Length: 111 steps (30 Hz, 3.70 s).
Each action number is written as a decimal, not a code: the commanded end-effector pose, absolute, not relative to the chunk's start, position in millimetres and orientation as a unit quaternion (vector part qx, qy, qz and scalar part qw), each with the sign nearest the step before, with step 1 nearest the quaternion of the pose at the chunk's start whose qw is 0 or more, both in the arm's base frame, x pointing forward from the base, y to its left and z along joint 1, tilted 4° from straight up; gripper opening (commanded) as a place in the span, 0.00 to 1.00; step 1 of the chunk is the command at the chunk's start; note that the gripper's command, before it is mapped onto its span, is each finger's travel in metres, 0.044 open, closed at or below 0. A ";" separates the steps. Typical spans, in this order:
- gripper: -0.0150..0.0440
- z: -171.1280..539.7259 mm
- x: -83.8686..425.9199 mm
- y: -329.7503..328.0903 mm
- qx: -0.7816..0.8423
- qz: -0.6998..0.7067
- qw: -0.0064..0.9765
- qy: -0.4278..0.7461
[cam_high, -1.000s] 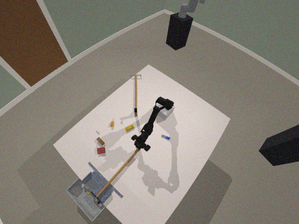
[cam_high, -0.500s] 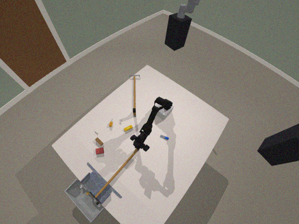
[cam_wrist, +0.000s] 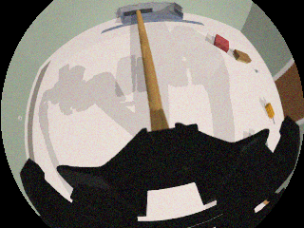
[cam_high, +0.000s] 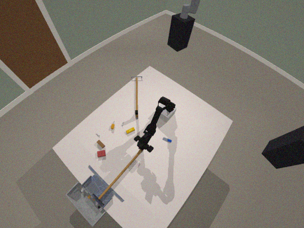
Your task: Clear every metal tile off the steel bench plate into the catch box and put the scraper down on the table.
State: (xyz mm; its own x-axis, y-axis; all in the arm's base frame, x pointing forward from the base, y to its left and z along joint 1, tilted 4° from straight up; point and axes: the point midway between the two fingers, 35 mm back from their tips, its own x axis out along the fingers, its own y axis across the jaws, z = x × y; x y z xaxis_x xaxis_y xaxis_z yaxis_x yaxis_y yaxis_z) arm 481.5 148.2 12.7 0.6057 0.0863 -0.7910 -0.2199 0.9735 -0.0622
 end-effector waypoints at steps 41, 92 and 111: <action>0.25 21.4 416.4 140.5 -0.076 0.087 0.895 0.431; 0.25 15.6 338.3 120.6 -0.076 0.087 0.896 0.430; 0.25 10.4 310.0 108.8 -0.076 0.087 0.896 0.429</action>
State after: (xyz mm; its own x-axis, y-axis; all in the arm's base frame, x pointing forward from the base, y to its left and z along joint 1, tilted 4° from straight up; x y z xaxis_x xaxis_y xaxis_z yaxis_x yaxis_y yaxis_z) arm 315.0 111.8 9.8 0.6085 0.0936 -0.7880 -0.2285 0.9716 -0.0611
